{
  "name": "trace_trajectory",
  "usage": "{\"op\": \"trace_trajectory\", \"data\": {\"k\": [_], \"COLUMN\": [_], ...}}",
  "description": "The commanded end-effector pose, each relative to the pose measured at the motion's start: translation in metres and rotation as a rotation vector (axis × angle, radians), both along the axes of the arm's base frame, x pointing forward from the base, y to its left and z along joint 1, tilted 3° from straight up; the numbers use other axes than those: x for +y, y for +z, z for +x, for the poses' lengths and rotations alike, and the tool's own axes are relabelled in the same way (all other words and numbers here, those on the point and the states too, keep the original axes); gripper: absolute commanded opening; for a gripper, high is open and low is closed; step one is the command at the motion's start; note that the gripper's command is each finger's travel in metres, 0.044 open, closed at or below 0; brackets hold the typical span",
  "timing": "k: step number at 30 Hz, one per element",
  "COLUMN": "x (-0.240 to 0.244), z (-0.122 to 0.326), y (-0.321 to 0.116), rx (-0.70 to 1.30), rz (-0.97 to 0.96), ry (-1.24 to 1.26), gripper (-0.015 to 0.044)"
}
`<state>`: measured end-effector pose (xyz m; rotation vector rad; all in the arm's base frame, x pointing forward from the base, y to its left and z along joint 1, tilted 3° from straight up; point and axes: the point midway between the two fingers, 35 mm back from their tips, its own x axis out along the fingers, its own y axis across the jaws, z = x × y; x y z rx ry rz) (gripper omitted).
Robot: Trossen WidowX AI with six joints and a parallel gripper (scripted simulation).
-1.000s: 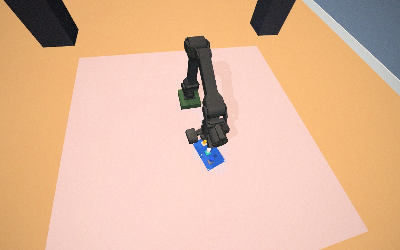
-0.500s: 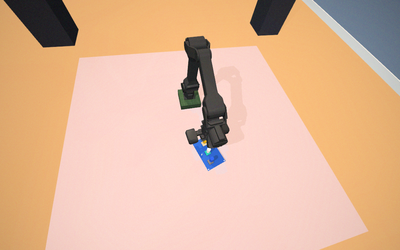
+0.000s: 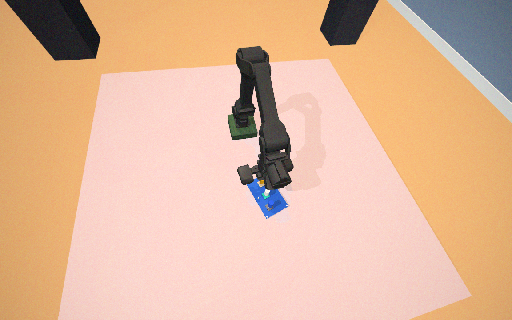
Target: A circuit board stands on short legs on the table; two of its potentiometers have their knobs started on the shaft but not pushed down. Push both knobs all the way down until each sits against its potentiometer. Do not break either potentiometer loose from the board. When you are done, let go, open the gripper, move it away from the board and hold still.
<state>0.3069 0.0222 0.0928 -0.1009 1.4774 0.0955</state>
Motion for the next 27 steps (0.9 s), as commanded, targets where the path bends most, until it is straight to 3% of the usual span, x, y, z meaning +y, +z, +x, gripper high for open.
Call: {"op": "trace_trajectory", "data": {"k": [1,27], "x": [-0.0007,-0.0007], "z": [0.0001,0.0005], "y": [0.0001,-0.0043], "rx": [0.000,0.000], "rz": [-0.003,-0.003], "ry": [-0.006,-0.006], "gripper": [0.0000,0.0000]}}
